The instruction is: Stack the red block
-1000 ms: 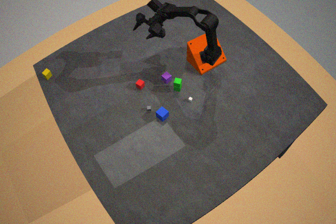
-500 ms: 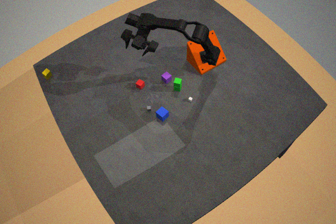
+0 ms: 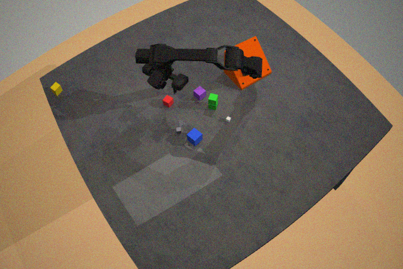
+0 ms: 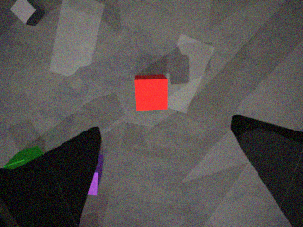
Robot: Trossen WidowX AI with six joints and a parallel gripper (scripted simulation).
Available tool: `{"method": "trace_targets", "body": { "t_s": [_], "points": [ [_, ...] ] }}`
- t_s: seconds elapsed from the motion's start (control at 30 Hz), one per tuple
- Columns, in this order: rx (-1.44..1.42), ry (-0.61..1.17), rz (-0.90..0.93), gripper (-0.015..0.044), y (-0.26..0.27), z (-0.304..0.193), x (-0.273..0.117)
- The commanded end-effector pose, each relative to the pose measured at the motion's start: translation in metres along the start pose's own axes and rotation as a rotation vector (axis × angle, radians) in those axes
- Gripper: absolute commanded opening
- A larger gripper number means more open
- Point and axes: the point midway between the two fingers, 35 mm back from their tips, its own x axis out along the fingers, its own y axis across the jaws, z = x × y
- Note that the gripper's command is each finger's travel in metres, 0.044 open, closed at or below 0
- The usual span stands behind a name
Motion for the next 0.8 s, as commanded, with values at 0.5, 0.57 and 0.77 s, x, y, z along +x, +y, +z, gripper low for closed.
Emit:
{"method": "trace_targets", "body": {
  "t_s": [0.5,0.57,0.77],
  "points": [
    [0.040,0.031,0.022,0.0440,0.007,0.004,0.045],
    [0.040,0.031,0.022,0.0440,0.007,0.004,0.050],
    [0.040,0.031,0.022,0.0440,0.006,0.004,0.052]
  ]
}}
